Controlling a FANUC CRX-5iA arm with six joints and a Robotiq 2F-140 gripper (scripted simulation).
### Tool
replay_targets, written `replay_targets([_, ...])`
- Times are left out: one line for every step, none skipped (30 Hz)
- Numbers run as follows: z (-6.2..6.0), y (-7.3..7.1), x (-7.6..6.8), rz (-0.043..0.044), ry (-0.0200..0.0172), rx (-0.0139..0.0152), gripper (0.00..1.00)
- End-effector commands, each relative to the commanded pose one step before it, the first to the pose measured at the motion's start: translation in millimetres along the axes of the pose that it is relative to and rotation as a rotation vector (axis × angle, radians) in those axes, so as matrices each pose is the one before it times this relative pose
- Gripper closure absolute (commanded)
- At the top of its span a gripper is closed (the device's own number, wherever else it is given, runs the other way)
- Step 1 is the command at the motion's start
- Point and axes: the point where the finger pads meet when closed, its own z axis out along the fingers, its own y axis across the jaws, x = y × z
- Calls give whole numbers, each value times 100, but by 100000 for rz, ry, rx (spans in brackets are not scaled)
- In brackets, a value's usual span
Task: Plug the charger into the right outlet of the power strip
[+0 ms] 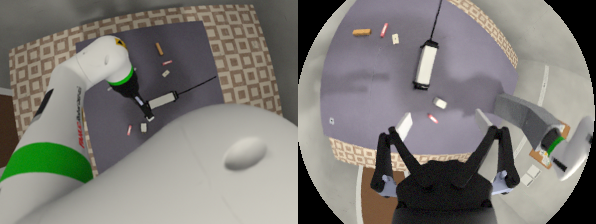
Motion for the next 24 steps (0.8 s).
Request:
replay_targets([1917,-602,-530,16388,1413,4153,0])
replay_targets([0,0,0,0,0,0,0])
replay_targets([1196,-116,-379,10108,-625,1925,0])
replay_targets([0,0,0,0,0,0,0])
replay_targets([0,0,0,0,0,0,0])
replay_targets([1148,-20,-362,10025,-788,1833,0])
replay_targets([0,0,0,0,0,0,0])
replay_targets([0,0,0,0,0,0,0])
replay_targets([1095,67,-329,9919,-934,1726,0])
replay_targets([0,0,0,0,0,0,0])
replay_targets([0,0,0,0,0,0,0])
replay_targets([1040,141,-284,9790,-1062,1608,0])
replay_targets([0,0,0,0,0,0,0])
replay_targets([0,0,0,0,0,0,0])
replay_targets([981,202,-229,9640,-1171,1480,0])
replay_targets([0,0,0,0,0,0,0])
replay_targets([0,0,0,0,0,0,0])
replay_targets([921,249,-168,9467,-1261,1347,0])
replay_targets([0,0,0,0,0,0,0])
replay_targets([0,0,0,0,0,0,0])
replay_targets([860,281,-105,9274,-1331,1210,0])
replay_targets([0,0,0,0,0,0,0])
replay_targets([0,0,0,0,0,0,0])
replay_targets([0,0,0,0,0,0,0])
